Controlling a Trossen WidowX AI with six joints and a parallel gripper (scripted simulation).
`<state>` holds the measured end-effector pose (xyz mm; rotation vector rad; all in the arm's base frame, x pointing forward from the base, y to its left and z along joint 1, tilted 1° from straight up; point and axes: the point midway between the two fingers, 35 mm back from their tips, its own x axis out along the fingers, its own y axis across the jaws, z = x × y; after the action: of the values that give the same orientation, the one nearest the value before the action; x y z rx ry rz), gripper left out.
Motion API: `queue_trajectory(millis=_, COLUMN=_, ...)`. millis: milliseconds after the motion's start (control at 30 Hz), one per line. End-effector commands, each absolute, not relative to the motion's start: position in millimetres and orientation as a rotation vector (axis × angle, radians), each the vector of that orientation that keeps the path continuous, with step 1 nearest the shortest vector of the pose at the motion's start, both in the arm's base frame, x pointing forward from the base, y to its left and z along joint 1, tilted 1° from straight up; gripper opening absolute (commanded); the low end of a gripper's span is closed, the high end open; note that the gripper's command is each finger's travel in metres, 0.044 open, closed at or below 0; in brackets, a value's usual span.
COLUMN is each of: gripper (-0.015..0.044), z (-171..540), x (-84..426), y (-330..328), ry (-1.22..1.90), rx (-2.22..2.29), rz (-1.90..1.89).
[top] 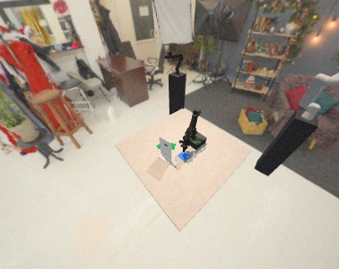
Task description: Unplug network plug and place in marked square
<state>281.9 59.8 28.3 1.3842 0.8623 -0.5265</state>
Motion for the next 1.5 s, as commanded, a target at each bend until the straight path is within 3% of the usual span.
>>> queue_trajectory(millis=0, gripper=0.0000, z=19.7, x=271.5, y=63.9, ry=0.886, rx=1.324, rz=-0.566)
queue_trajectory(millis=1467, gripper=0.0000, z=-18.3, x=272.9, y=64.7, ry=0.891, rx=1.314, rz=-0.571)
